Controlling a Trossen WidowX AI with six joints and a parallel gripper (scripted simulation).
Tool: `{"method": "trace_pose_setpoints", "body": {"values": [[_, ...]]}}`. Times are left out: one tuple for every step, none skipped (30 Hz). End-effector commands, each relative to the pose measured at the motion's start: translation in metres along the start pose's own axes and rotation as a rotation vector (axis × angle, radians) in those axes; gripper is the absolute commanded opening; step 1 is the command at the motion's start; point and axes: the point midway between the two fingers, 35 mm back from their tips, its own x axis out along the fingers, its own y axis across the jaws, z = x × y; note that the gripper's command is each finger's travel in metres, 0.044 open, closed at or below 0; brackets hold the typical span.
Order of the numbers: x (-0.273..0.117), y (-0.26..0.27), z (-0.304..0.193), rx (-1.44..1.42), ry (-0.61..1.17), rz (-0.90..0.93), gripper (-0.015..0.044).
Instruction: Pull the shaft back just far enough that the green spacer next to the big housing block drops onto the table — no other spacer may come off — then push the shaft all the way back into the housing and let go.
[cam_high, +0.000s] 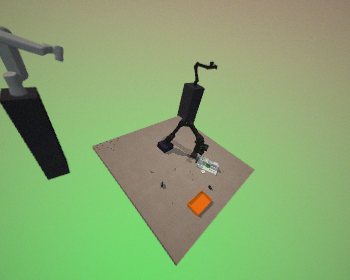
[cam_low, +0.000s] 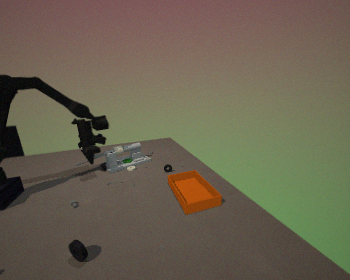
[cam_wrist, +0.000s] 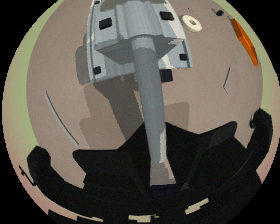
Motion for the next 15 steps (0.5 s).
{"method": "trace_pose_setpoints", "body": {"values": [[-0.0001,-0.0003,-0.0015,0.0,0.004,-0.002,0.0],[-0.0001,-0.0003,-0.0017,0.0,0.004,-0.002,0.0],[-0.0001,-0.0003,-0.0017,0.0,0.004,-0.002,0.0],[-0.0001,-0.0003,-0.0018,0.0,0.004,-0.002,0.0],[-0.0001,-0.0003,-0.0019,0.0,0.004,-0.002,0.0],[0.0,0.0,-0.0005,0.0,0.0,0.0,0.0],[0.0,0.0,-0.0005,0.0,0.0,0.0,0.0],[0.0,0.0,-0.0005,0.0,0.0,0.0,0.0],[0.0,0.0,-0.0005,0.0,0.0,0.0,0.0],[0.0,0.0,-0.0005,0.0,0.0,0.0,0.0],[0.0,0.0,-0.0005,0.0,0.0,0.0,0.0],[0.0,0.0,-0.0005,0.0,0.0,0.0,0.0],[0.0,0.0,-0.0005,0.0,0.0,0.0,0.0],[0.0,0.0,-0.0005,0.0,0.0,0.0,0.0],[0.0,0.0,-0.0005,0.0,0.0,0.0,0.0]]}}
